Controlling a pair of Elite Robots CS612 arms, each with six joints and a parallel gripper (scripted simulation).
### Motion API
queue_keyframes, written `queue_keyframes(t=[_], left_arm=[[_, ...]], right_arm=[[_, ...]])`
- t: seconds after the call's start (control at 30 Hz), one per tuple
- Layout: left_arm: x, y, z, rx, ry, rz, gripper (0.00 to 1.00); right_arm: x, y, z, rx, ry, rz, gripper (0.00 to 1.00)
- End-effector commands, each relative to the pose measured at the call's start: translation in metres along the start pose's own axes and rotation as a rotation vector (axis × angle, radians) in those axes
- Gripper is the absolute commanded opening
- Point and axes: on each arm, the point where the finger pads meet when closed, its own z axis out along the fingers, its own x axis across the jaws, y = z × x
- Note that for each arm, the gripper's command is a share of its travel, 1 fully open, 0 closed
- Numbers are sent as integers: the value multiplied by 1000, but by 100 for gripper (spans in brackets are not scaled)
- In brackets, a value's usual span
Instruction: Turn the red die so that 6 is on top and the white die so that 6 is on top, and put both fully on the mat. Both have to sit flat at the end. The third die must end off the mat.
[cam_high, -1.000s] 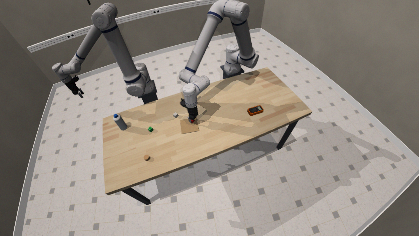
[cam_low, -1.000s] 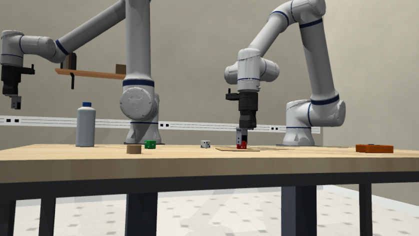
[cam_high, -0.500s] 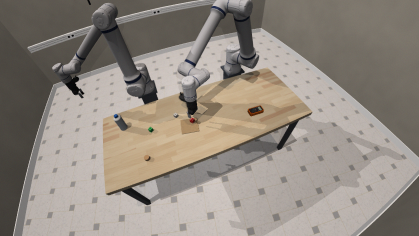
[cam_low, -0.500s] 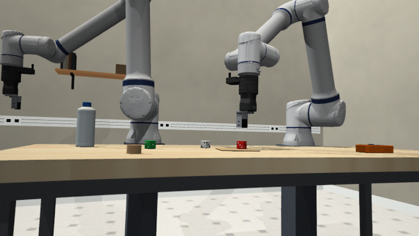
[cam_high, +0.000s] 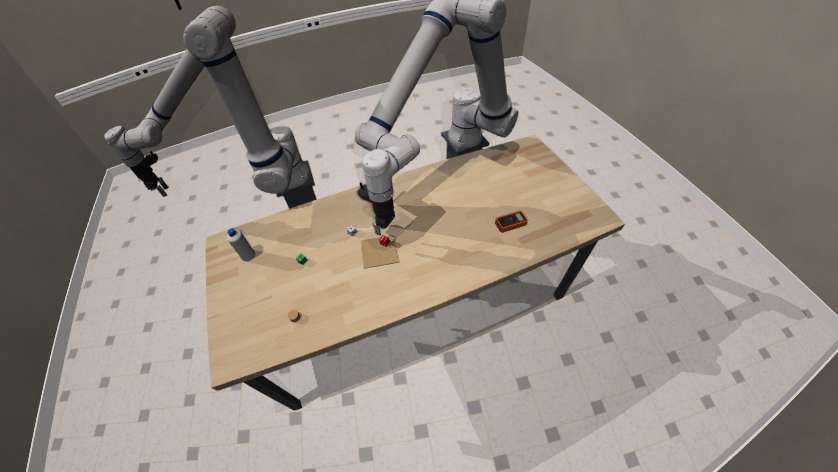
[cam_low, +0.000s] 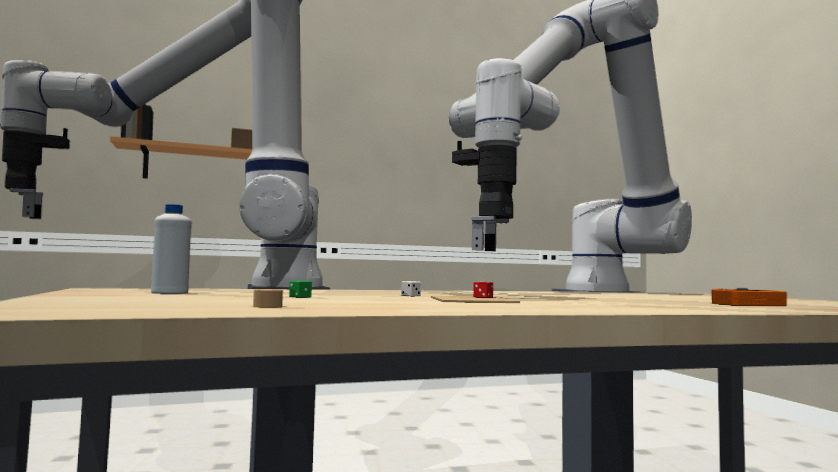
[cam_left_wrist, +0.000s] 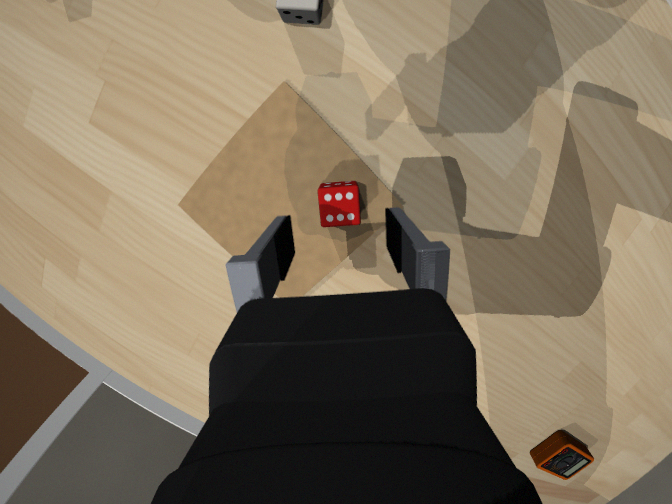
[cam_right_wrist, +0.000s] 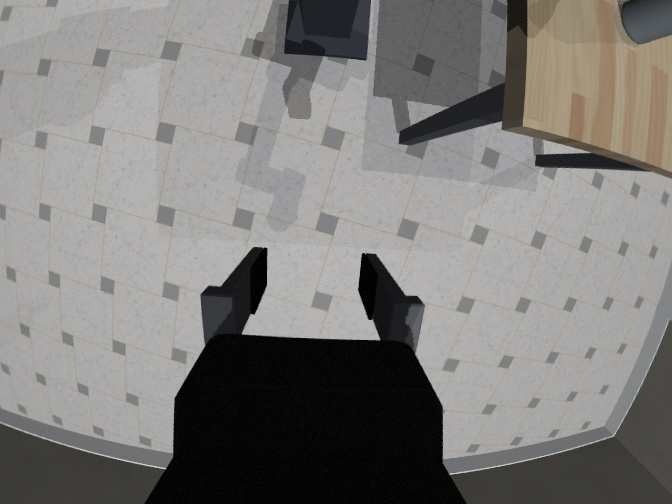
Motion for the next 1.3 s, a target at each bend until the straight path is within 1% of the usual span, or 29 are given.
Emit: queue_keyframes(t=[0.0,0.57,0.7,0.87,1.07,1.13,1.27], left_arm=[[-1,0,-1,0,-2,0,100],[-1,-1,-1,0,-2,12,100],[-1,-5,-1,0,-2,48,100],[-2,-14,-1,0,-2,143,100],[-3,-33,0,0,-2,332,100],[-3,-33,0,0,-2,332,100],[-4,-48,0,0,-2,496,100]], right_arm=[[0,1,-1,-2,0,0,100],[0,1,-1,-2,0,0,100],[0,1,-1,-2,0,0,100],[0,1,-1,-2,0,0,100],[0,1,-1,-2,0,0,100],[0,1,-1,-2,0,0,100],[0,1,-1,-2,0,0,100]])
